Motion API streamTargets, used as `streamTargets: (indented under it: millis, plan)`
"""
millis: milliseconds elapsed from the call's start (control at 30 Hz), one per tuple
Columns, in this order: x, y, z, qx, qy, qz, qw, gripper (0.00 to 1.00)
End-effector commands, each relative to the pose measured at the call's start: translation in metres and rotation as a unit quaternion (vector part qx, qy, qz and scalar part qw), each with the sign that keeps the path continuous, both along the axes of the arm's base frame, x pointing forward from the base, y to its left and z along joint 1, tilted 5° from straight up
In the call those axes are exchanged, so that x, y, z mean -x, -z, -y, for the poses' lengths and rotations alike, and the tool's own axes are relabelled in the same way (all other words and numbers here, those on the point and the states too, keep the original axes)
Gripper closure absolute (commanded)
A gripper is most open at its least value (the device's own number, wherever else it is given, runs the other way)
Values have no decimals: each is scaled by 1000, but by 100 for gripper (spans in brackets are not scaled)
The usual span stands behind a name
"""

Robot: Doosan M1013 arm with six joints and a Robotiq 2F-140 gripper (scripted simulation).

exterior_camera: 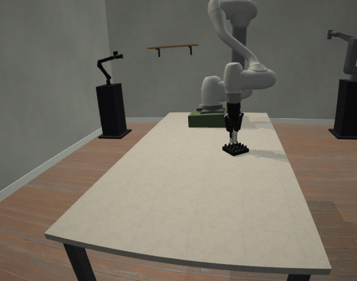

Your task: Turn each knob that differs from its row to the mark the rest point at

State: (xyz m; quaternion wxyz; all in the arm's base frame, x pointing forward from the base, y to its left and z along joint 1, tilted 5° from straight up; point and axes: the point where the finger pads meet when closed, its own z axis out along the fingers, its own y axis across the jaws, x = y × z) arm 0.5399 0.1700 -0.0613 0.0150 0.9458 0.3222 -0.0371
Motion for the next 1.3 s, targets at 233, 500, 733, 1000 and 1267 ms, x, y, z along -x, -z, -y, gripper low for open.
streamTargets:
  millis: [233, 500, 733, 1000, 1267]
  plan:
    - [0, 7, 0, 0, 0, 0, 1000, 88]
    - [0, 7, 0, 0, 0, 0, 1000, 88]
    - [0, 7, 0, 0, 0, 0, 1000, 88]
    - [0, 7, 0, 0, 0, 0, 1000, 88]
    - [0, 7, 0, 0, 0, 0, 1000, 88]
